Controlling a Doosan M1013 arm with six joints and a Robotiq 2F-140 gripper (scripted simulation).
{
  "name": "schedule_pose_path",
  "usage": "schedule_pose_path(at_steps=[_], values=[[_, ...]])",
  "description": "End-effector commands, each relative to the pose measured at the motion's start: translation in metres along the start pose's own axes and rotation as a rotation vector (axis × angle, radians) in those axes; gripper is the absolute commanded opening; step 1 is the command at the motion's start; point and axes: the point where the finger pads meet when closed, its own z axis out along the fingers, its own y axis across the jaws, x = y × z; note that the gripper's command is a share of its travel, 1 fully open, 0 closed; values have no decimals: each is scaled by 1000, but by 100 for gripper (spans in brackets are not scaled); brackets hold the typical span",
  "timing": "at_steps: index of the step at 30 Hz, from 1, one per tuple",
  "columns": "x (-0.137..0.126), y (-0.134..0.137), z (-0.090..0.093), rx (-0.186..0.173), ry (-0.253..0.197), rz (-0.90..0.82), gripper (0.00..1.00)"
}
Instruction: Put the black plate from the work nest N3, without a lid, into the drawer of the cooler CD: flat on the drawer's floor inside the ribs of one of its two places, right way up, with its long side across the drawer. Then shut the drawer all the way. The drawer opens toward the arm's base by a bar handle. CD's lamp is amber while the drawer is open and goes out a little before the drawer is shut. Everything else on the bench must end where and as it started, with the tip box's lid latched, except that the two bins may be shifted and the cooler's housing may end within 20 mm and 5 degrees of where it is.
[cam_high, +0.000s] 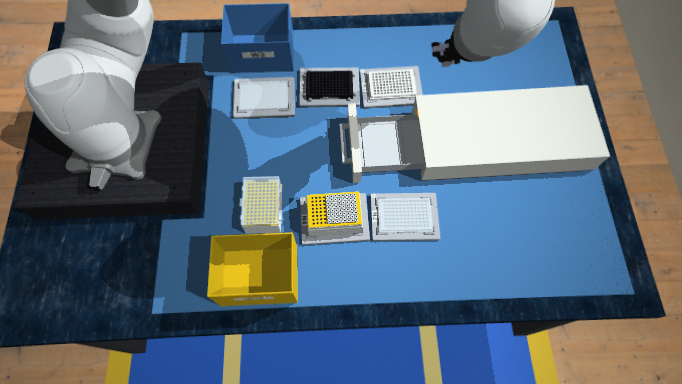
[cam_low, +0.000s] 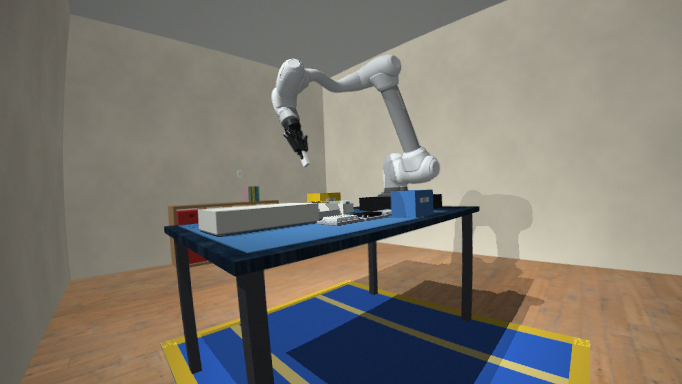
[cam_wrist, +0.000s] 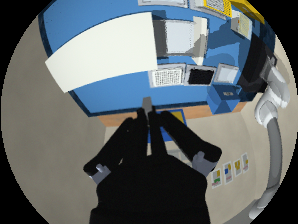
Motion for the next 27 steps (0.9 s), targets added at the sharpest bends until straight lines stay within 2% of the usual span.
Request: schedule_pose_path(at_steps=[1,6,9,12,19,24,27], values=[[0,16,-2,-5,25,-72,0],[1,41,-4,-23,70,-204,0],[1,46,-4,-24,72,-211,0],[2,61,-5,-40,103,-305,0],[4,94,-8,-61,137,-414,0],[7,119,-9,-91,176,-548,0],[7,124,-10,-98,185,-579,0]])
